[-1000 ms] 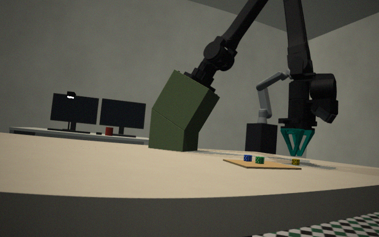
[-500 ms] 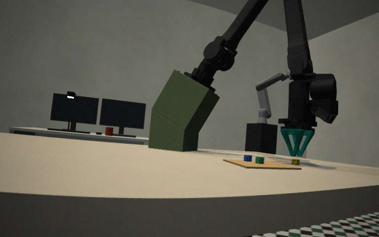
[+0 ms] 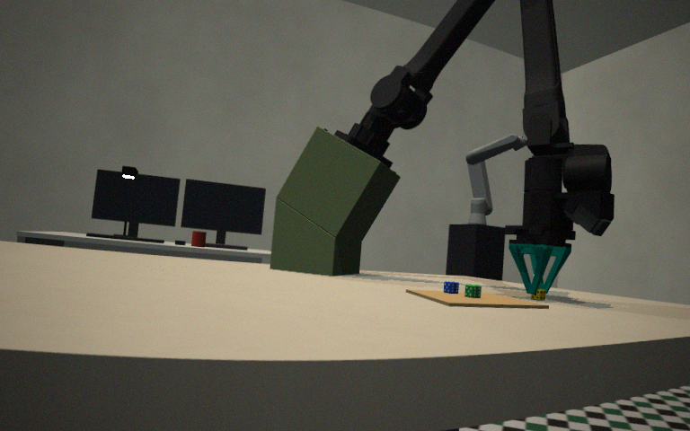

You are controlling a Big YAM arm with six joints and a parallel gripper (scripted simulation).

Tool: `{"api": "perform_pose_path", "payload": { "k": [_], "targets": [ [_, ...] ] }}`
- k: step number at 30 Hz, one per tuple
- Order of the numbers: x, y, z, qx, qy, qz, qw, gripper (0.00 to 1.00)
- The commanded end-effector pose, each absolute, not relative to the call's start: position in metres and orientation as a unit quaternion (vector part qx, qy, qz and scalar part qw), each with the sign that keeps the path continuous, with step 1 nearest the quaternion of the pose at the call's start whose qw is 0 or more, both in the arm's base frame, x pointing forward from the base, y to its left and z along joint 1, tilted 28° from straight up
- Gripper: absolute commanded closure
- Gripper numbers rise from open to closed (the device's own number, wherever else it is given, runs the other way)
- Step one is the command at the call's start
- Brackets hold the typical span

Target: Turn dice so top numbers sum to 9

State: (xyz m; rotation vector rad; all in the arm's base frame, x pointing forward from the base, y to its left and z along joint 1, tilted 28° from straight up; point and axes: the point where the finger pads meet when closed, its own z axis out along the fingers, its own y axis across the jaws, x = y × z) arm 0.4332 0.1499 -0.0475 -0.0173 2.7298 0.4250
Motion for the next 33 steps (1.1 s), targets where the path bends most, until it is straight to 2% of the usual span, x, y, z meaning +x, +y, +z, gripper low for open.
{"api": "perform_pose_path", "payload": {
  "k": [1, 33],
  "targets": [
    [0.444, 0.155, -0.047, -0.001, 0.968, 0.155, 0.199, 0.7],
    [0.447, 0.156, -0.041, -0.002, 0.966, 0.157, 0.207, 0.7]
  ]
}}
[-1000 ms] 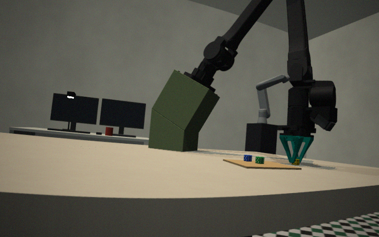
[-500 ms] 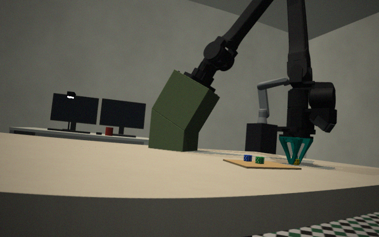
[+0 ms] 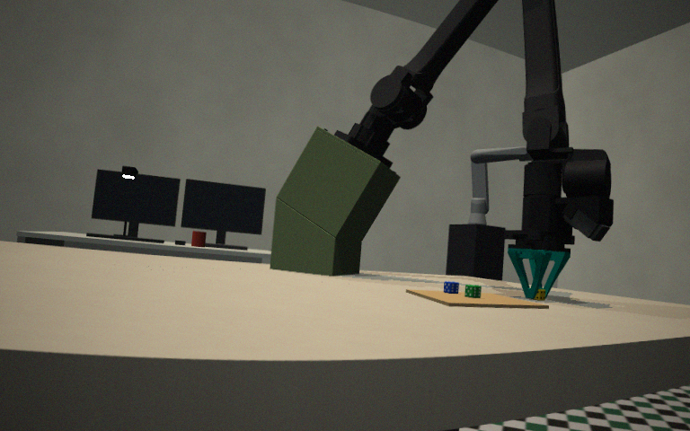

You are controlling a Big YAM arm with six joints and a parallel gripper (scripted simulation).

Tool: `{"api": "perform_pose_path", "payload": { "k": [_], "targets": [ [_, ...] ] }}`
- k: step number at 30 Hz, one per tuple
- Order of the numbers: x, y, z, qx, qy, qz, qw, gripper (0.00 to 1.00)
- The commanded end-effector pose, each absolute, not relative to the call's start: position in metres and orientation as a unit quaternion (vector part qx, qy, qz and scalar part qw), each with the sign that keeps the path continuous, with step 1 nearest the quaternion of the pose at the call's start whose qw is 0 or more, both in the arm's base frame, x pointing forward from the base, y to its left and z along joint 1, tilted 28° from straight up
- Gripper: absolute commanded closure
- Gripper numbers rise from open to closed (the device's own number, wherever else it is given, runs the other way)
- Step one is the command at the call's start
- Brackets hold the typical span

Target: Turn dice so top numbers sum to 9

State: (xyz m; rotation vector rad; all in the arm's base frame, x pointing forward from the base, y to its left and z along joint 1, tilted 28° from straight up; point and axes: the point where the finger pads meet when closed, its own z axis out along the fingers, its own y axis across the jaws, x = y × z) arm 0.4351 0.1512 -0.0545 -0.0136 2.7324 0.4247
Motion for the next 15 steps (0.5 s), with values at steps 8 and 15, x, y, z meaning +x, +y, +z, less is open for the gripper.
{"api": "perform_pose_path", "payload": {
  "k": [8, 15],
  "targets": [
    [0.4469, 0.156, -0.0413, -0.002, 0.966, 0.157, 0.207, 0.7],
    [0.4469, 0.156, -0.0413, -0.002, 0.966, 0.157, 0.207, 0.89]
  ]
}}
